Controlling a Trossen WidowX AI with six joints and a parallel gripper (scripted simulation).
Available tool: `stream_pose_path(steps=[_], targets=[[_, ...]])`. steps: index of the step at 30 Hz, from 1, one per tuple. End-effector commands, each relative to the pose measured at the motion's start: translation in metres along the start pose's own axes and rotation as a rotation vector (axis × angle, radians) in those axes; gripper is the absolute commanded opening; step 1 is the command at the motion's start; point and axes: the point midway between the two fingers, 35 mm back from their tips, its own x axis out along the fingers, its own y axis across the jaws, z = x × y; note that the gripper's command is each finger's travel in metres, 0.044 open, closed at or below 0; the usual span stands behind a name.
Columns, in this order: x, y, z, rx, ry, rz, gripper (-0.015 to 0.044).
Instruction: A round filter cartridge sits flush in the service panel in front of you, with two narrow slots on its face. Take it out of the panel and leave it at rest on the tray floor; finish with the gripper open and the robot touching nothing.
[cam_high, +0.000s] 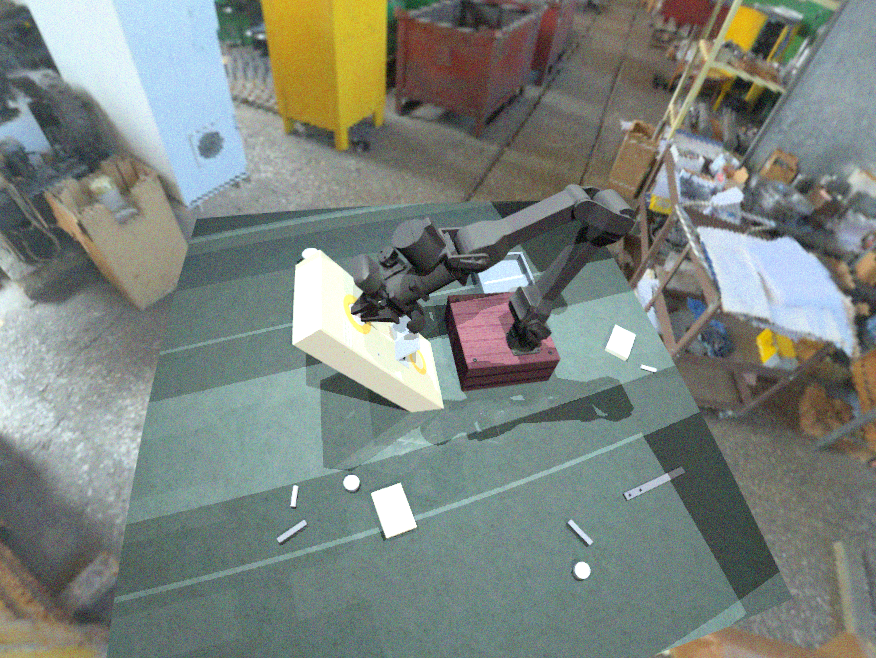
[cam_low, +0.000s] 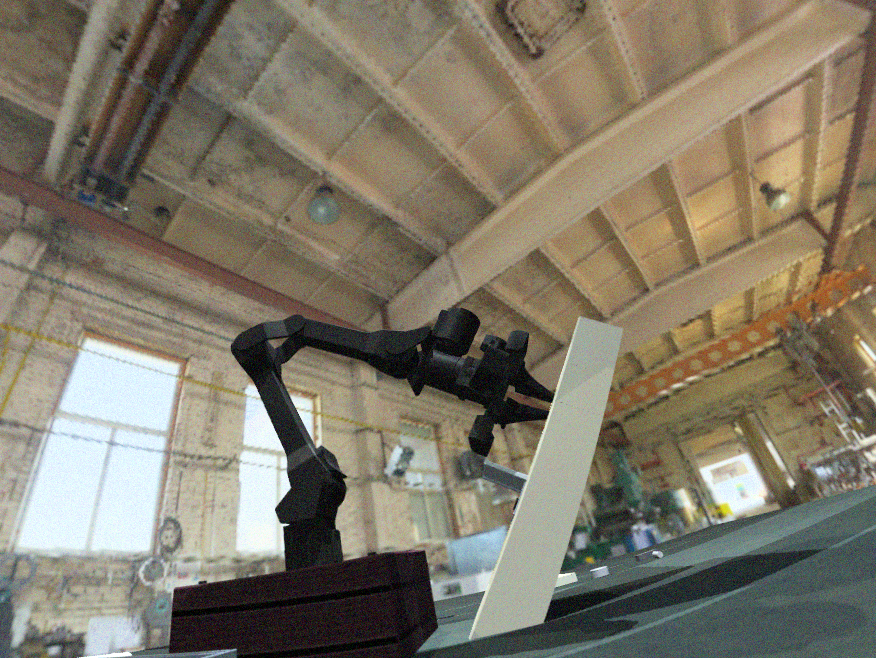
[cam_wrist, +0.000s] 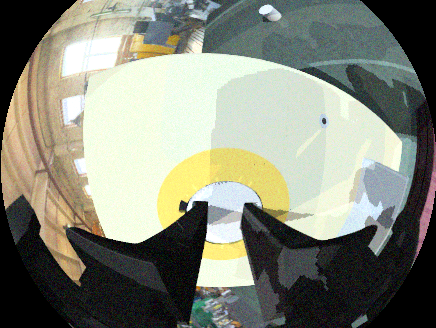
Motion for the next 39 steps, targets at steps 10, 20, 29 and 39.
stream_pose_path(steps=[10, 20, 29, 39], targets=[[0.004, 0.001, -0.002, 0.345, 0.008, 0.000, 0.0000], [-0.026, 0.004, -0.002, 0.299, 0.008, -0.001, 0.0000], [-0.063, 0.002, -0.001, 0.276, 0.008, -0.004, 0.0000], [-0.072, -0.002, -0.001, 0.269, 0.008, -0.005, 0.0000]])
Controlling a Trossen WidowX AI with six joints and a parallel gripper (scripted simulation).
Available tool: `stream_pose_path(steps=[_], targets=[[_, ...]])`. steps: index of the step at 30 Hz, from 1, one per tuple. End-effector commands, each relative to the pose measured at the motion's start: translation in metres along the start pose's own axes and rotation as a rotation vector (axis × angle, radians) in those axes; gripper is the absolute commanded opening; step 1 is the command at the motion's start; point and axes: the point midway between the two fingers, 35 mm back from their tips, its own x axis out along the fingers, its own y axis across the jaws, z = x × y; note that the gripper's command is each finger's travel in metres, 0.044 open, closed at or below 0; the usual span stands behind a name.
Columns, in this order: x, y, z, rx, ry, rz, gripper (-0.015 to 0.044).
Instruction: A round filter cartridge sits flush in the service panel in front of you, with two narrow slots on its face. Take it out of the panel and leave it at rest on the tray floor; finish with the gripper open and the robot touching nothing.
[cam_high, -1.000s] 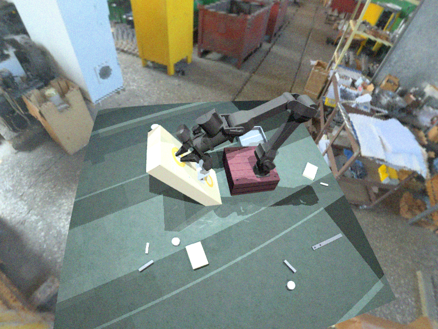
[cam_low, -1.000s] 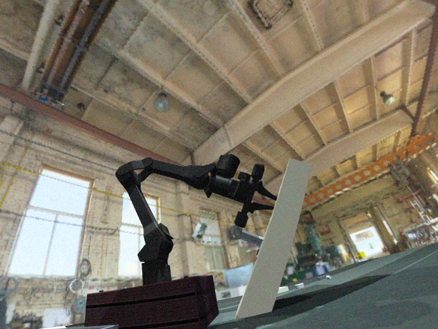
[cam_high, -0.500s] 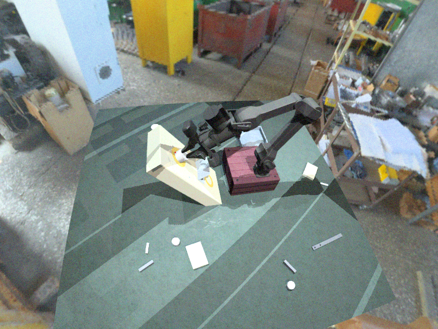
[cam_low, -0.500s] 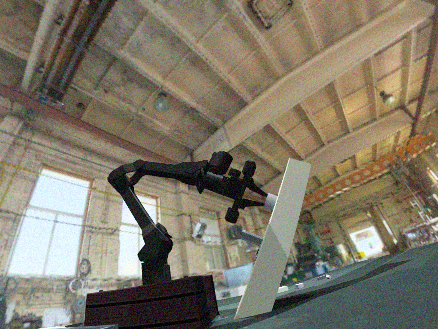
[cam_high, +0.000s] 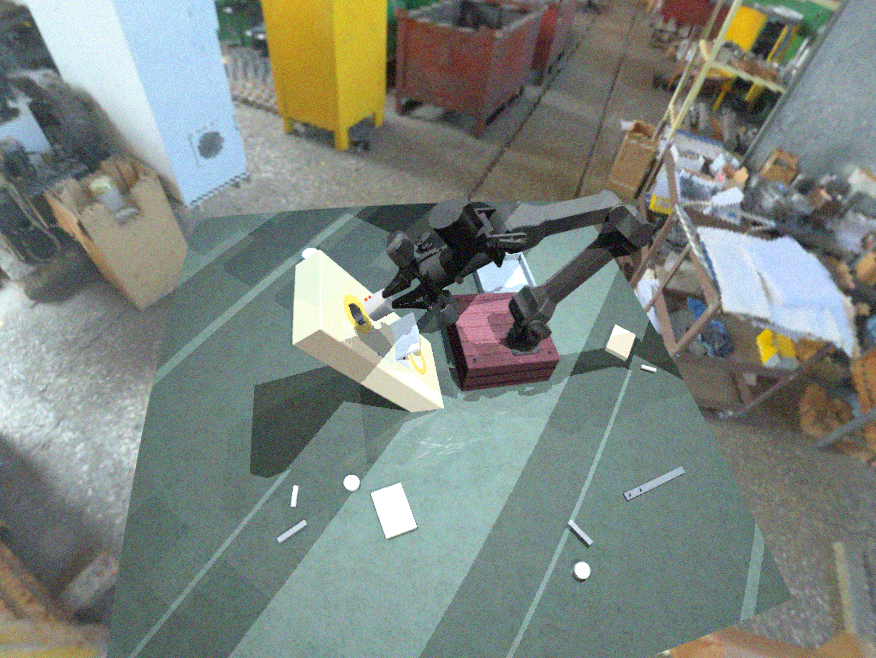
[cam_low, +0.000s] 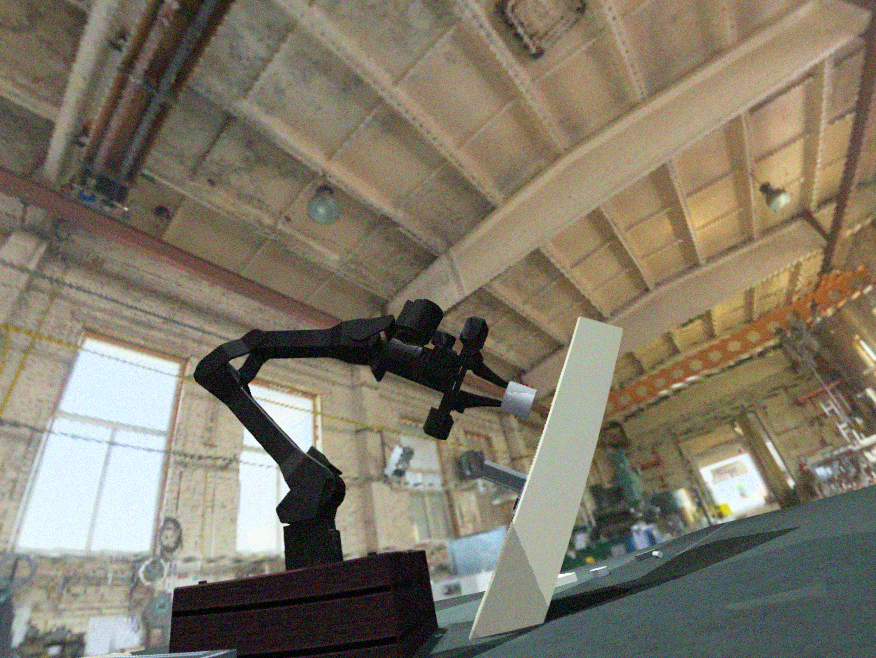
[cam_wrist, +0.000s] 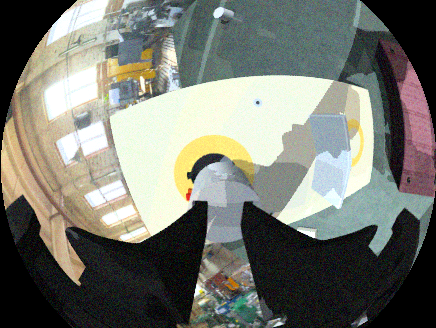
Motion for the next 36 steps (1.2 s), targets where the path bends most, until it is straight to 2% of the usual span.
stream_pose_path(steps=[1, 21, 25, 36], targets=[[-0.003, -0.001, 0.001, -0.003, 0.002, 0.015, 0.0000], [0.007, -0.069, 0.020, -0.004, 0.002, 0.012, 0.0000], [0.008, -0.065, 0.018, -0.002, -0.001, -0.007, 0.0105], [0.008, -0.071, 0.020, -0.003, 0.001, 0.009, 0.0112]])
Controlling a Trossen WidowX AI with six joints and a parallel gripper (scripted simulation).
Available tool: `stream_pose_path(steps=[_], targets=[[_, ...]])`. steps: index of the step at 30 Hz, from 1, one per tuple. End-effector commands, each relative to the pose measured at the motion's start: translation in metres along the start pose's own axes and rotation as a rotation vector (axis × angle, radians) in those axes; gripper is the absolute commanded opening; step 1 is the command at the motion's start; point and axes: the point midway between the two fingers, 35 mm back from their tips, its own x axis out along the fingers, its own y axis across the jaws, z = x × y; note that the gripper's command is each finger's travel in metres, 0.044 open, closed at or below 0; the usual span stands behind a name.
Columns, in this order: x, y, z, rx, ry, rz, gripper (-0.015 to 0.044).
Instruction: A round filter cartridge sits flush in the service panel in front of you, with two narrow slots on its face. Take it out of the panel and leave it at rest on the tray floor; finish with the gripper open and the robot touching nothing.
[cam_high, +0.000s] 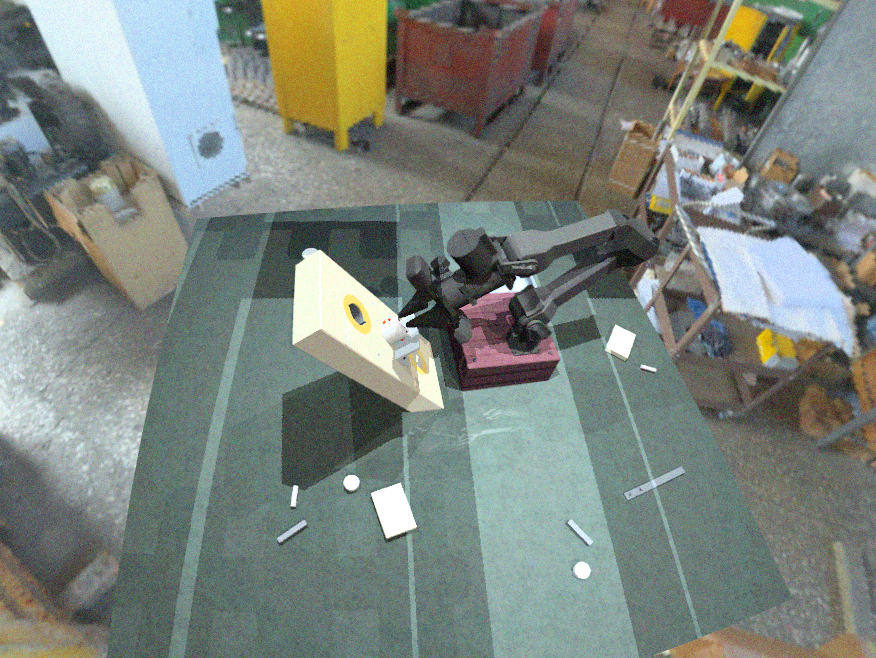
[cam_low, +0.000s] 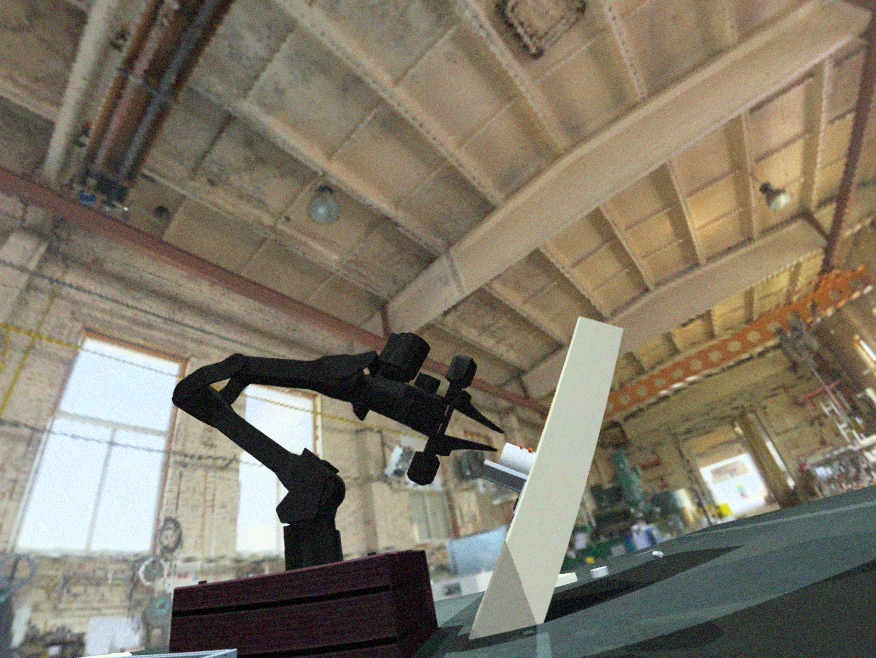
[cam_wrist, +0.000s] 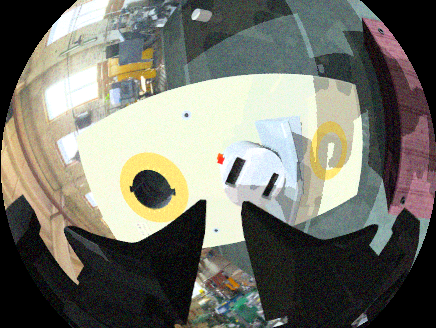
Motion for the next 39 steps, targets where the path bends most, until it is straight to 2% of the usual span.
stream_pose_path(steps=[1, 8, 12, 22, 23, 25, 32, 39], targets=[[-0.001, -0.003, 0.001, -0.003, 0.001, 0.010, 0.0112], [-0.010, 0.063, -0.017, -0.003, 0.002, 0.015, 0.0112], [-0.011, 0.069, -0.019, -0.003, 0.002, 0.016, 0.0112], [-0.061, 0.132, -0.037, 0.004, 0.011, 0.039, 0.0374], [-0.060, 0.131, -0.036, -0.012, 0.010, 0.036, 0.0348], [-0.055, 0.123, -0.033, -0.142, 0.000, 0.005, 0.0305], [-0.033, 0.079, -0.018, -0.827, 0.018, -0.168, 0.0305], [-0.018, 0.033, -0.001, -1.493, 0.165, -0.330, 0.0305]])
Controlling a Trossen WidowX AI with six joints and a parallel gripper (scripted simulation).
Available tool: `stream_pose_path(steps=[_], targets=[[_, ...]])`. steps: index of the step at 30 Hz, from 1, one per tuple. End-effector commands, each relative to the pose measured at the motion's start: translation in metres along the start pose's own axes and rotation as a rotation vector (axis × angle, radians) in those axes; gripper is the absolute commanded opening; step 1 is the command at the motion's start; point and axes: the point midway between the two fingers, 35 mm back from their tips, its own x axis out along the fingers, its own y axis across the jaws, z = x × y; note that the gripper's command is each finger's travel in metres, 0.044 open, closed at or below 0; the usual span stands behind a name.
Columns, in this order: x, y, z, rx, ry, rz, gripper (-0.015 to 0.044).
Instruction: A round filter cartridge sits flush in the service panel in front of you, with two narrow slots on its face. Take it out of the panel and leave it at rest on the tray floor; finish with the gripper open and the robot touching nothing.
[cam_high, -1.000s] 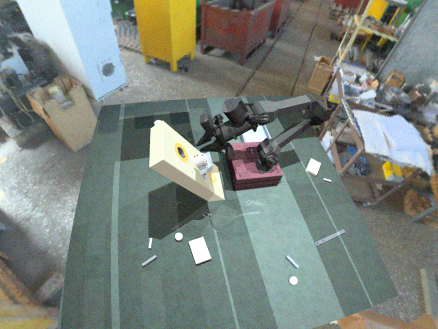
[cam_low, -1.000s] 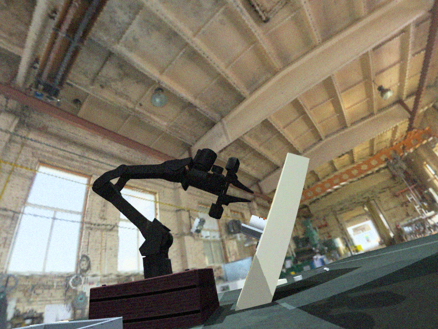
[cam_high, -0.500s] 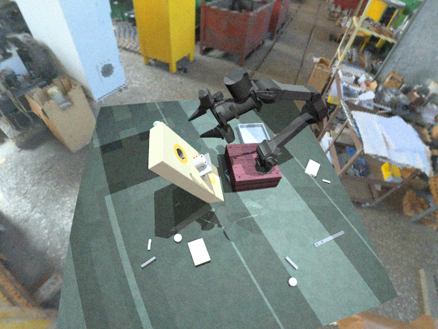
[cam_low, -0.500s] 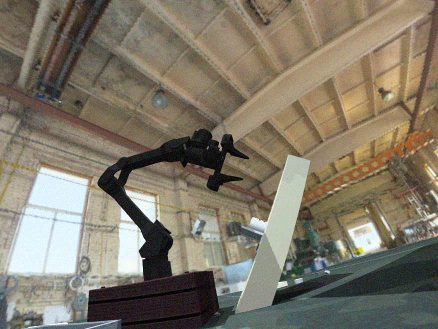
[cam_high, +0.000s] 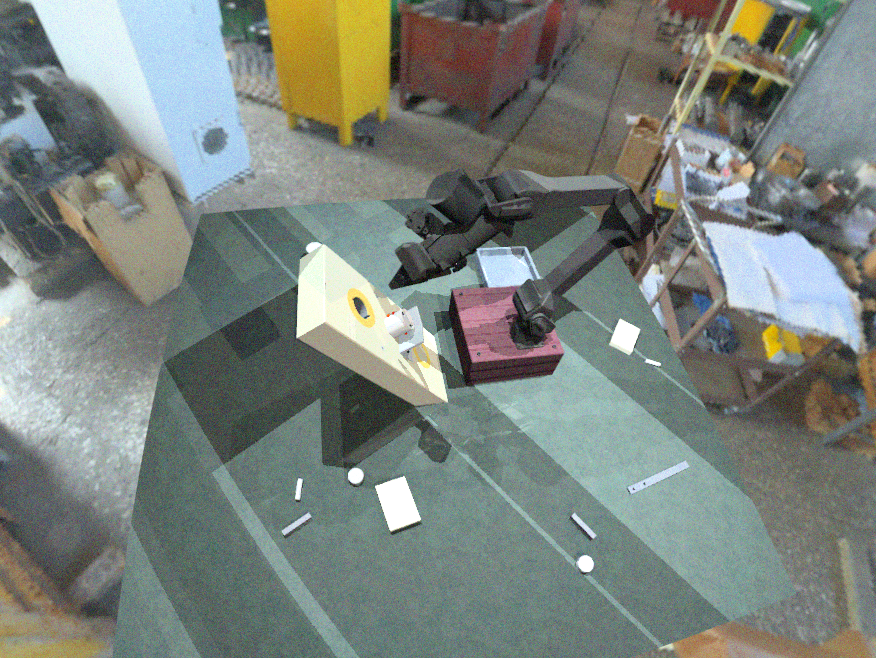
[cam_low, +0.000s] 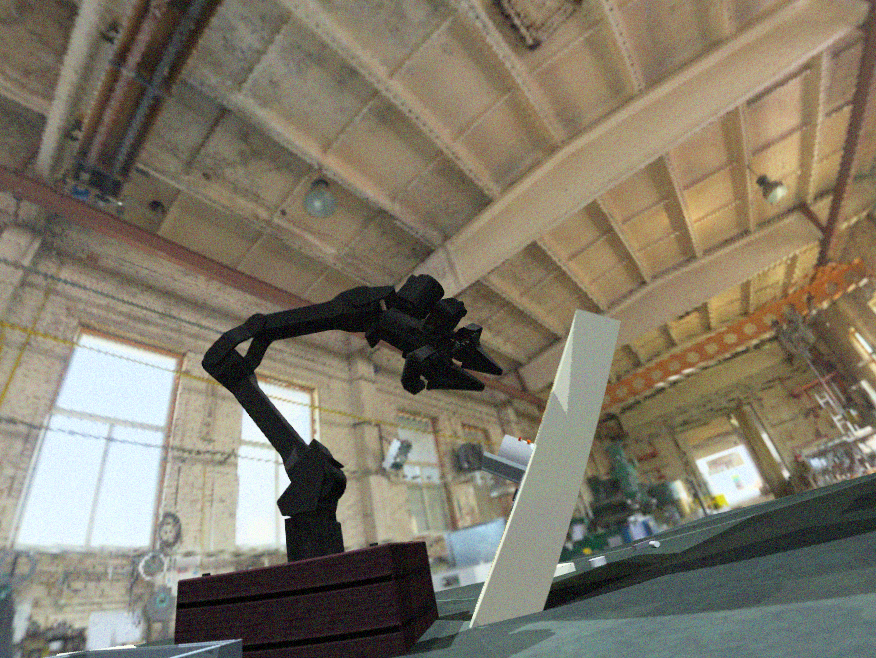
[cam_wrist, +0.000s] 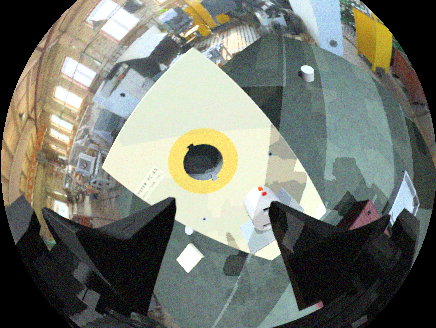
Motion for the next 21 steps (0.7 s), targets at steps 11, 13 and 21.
stream_pose_path(steps=[11, 13, 21], targets=[[0.031, -0.050, -0.039, -0.888, 0.237, -0.098, 0.0305], [0.031, -0.050, -0.039, -0.888, 0.237, -0.098, 0.0305], [0.042, -0.052, -0.040, -0.888, 0.237, -0.098, 0.0305]])
